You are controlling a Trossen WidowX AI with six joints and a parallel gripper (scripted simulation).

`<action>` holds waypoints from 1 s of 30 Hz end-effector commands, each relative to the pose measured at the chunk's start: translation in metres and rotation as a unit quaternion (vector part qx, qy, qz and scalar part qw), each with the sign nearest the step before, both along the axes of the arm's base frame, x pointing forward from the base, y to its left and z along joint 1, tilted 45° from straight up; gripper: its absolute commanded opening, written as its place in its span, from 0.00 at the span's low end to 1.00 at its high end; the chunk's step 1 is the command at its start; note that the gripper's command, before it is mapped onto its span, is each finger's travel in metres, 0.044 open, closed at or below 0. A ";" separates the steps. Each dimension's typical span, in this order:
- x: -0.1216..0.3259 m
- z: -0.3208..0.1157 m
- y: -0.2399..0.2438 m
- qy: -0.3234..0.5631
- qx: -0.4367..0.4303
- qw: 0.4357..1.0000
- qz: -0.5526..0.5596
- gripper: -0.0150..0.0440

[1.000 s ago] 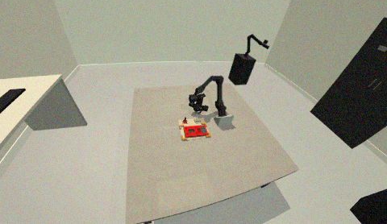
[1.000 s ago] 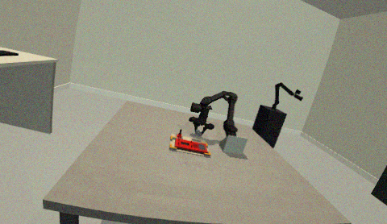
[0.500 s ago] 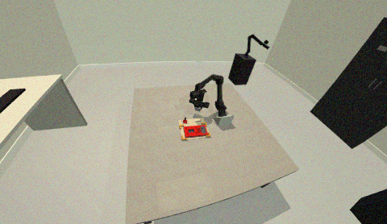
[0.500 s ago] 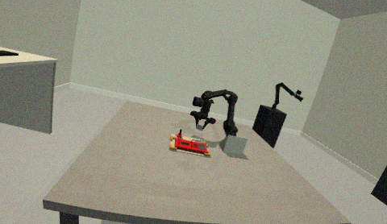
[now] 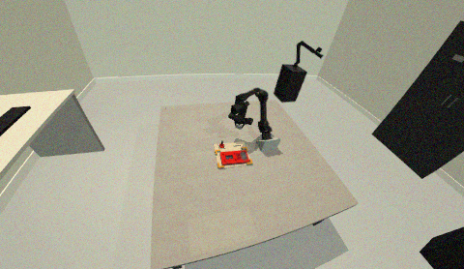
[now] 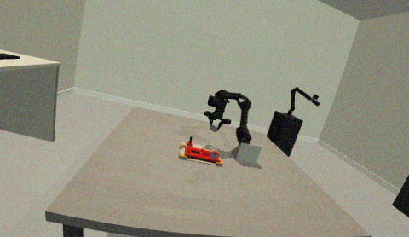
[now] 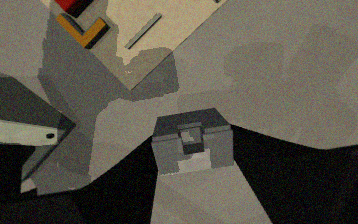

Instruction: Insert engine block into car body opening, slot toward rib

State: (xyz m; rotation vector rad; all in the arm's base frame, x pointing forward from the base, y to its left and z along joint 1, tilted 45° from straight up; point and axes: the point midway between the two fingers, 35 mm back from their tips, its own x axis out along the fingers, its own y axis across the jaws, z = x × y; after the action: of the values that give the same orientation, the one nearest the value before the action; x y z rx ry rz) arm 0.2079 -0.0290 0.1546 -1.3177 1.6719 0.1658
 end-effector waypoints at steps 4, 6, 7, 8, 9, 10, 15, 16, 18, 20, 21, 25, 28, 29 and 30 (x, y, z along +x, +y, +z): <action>-0.007 0.017 0.015 -0.004 0.001 1.000 0.004 0.25; -0.007 0.019 0.017 -0.004 0.001 1.000 0.004 0.25; -0.007 0.019 0.016 -0.005 0.001 1.000 0.002 0.25; -0.007 0.018 0.016 -0.007 0.000 1.000 -0.003 0.25; -0.007 0.017 0.015 -0.011 0.000 1.000 -0.009 0.25; -0.007 0.017 0.015 -0.017 0.000 1.000 -0.018 0.25; -0.006 0.015 0.013 -0.066 0.001 0.995 -0.078 0.25; -0.006 0.014 0.013 -0.077 0.001 0.993 -0.091 0.25; -0.005 0.014 0.012 -0.099 0.002 0.988 -0.117 0.25; -0.005 0.013 0.012 -0.122 0.003 0.982 -0.143 0.25; -0.005 0.013 0.012 -0.133 0.003 0.979 -0.155 0.25; -0.005 0.012 0.011 -0.178 0.005 0.962 -0.205 0.25; -0.005 0.012 0.011 -0.212 0.007 0.947 -0.242 0.25; -0.005 0.012 0.011 -0.223 0.007 0.941 -0.254 0.25; -0.005 0.012 0.011 -0.234 0.007 0.935 -0.266 0.25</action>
State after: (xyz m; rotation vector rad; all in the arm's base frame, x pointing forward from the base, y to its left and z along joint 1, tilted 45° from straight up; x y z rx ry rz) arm 0.2026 -0.0180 0.1673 -0.8602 1.5716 -0.3349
